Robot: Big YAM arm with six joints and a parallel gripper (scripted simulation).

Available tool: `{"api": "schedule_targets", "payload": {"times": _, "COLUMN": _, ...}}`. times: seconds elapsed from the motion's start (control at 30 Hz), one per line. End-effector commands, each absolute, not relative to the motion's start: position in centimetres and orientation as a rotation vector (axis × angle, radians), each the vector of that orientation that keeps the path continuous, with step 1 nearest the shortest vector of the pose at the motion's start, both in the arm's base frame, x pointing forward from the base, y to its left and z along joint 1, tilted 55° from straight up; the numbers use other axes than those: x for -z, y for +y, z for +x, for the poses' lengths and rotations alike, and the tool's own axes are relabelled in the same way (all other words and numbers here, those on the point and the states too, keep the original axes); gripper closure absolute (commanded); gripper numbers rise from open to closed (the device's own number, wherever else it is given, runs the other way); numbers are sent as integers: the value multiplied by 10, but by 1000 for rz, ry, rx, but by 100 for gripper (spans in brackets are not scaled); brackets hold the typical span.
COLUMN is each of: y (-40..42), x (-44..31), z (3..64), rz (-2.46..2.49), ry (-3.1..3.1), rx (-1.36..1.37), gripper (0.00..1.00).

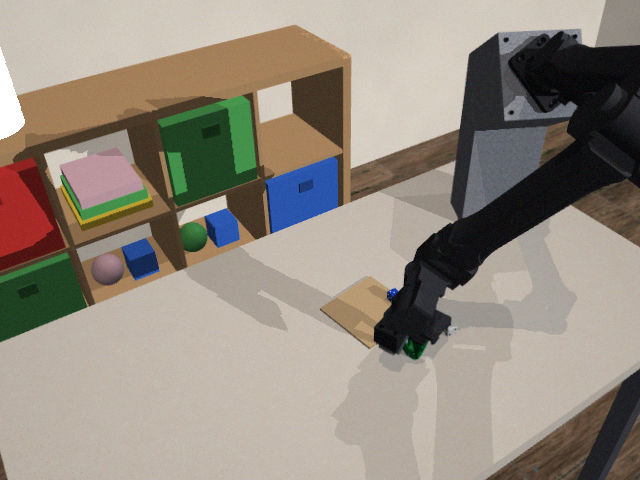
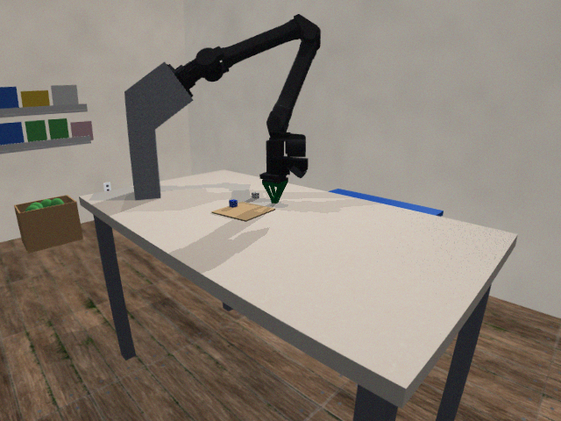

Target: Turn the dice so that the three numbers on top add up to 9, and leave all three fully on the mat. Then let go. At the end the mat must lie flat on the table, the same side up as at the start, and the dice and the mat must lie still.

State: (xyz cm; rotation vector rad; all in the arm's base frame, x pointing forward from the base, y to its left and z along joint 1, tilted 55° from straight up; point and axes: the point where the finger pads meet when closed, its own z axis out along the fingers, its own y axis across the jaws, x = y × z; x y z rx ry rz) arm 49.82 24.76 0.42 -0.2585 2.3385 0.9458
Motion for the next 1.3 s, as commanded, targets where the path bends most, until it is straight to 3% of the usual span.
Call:
{"api": "schedule_targets", "payload": {"times": 0.0, "y": 251, "x": -3, "z": 495, "rz": -258, "ry": 2340, "rx": -950, "gripper": 85}}
{"api": "schedule_targets", "payload": {"times": 0.7, "y": 172, "x": -65, "z": 454, "rz": -247, "ry": 2328, "rx": -932, "gripper": 85}}
{"api": "schedule_targets", "payload": {"times": 1.1, "y": 170, "x": -68, "z": 458, "rz": -245, "ry": 2317, "rx": -930, "gripper": 85}}
{"api": "schedule_targets", "payload": {"times": 1.27, "y": 140, "x": -29, "z": 466, "rz": -87, "ry": 2372, "rx": -992, "gripper": 85}}
